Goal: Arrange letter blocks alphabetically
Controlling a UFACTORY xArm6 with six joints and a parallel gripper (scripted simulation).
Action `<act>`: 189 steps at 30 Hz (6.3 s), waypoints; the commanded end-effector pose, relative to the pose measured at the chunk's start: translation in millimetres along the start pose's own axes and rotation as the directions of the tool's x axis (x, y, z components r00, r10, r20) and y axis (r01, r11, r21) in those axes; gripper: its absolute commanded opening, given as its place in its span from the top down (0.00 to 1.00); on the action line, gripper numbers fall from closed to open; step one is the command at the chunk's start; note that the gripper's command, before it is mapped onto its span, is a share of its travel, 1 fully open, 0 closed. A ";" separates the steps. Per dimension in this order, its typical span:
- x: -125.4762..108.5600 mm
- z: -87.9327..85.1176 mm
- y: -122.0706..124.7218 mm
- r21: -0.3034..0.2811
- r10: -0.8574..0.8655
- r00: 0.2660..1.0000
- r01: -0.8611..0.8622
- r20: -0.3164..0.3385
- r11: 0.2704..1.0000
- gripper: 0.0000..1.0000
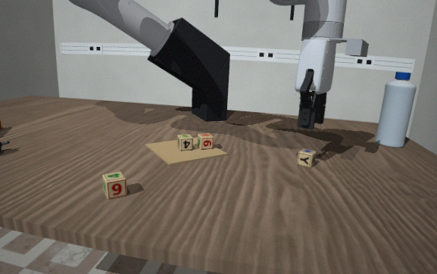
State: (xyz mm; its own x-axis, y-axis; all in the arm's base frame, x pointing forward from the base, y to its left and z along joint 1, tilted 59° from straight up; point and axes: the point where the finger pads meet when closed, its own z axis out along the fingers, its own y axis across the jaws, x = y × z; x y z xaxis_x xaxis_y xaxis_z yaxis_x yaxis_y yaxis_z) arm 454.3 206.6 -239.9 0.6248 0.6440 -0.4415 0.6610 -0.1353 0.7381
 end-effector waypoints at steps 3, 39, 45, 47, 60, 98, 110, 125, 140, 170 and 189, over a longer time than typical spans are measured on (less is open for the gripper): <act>1.7 4.2 0.8 0.000 0.002 1.000 -0.002 -0.004 1.000 0.31; 2.9 43.3 0.7 -0.001 0.001 1.000 -0.001 -0.004 1.000 0.31; 2.9 43.9 0.7 -0.001 0.001 1.000 -0.001 -0.004 1.000 0.31; 2.9 43.9 0.7 -0.001 0.001 1.000 -0.001 -0.004 1.000 0.31; 2.9 46.0 0.7 -0.001 0.001 1.000 -0.001 -0.004 1.000 0.31; 2.9 79.4 0.7 -0.001 0.001 1.000 -0.001 -0.004 1.000 0.31; 2.9 79.4 0.7 -0.001 0.001 1.000 -0.001 -0.004 1.000 0.31; 2.9 79.4 0.7 -0.001 0.001 1.000 -0.001 -0.004 1.000 0.52; 2.9 79.4 0.7 -0.001 0.001 1.000 -0.001 -0.004 1.000 0.72; 2.9 79.4 0.7 -0.001 0.001 1.000 -0.001 -0.004 1.000 0.72; 2.9 14.6 0.7 -0.001 0.001 1.000 -0.001 -0.004 1.000 0.72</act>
State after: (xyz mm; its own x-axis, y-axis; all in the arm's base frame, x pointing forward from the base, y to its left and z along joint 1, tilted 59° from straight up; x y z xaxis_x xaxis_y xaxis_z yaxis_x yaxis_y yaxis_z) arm 472.1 176.5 -262.1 0.6251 0.6430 -0.4425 0.6613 -0.1351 0.7378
